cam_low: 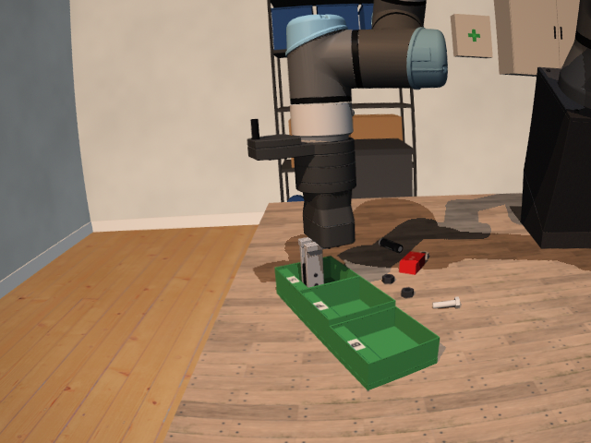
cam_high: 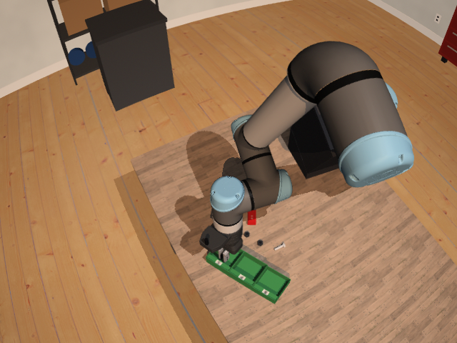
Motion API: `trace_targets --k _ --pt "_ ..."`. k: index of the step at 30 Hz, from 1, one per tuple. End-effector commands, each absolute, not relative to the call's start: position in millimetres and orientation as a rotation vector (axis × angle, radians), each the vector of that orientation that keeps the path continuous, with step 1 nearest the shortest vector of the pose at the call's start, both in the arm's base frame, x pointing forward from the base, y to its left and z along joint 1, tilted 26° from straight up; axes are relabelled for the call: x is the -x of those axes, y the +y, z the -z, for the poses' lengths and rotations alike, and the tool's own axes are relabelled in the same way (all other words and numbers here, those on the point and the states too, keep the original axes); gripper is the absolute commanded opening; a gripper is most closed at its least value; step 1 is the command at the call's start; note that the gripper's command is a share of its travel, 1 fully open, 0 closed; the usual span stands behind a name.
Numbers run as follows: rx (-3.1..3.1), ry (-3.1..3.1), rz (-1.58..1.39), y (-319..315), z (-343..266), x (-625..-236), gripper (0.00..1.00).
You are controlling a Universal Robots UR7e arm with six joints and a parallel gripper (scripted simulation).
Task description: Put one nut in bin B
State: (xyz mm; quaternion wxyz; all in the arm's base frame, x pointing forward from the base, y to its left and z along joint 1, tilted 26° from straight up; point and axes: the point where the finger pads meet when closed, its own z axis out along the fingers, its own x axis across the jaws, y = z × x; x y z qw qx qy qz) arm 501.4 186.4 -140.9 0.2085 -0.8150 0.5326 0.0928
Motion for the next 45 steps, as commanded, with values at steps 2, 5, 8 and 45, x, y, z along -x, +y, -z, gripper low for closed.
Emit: trace_targets --k 2,5,8,45 --pt "2.267 1.482 -0.256 186.2 140.4 -501.9 0.31" --pt "2.267 1.482 -0.256 186.2 140.4 -501.9 0.31" --pt "2.267 1.482 -0.256 186.2 140.4 -501.9 0.31" --pt "2.267 1.482 -0.256 179.8 127.3 -500.9 0.31"
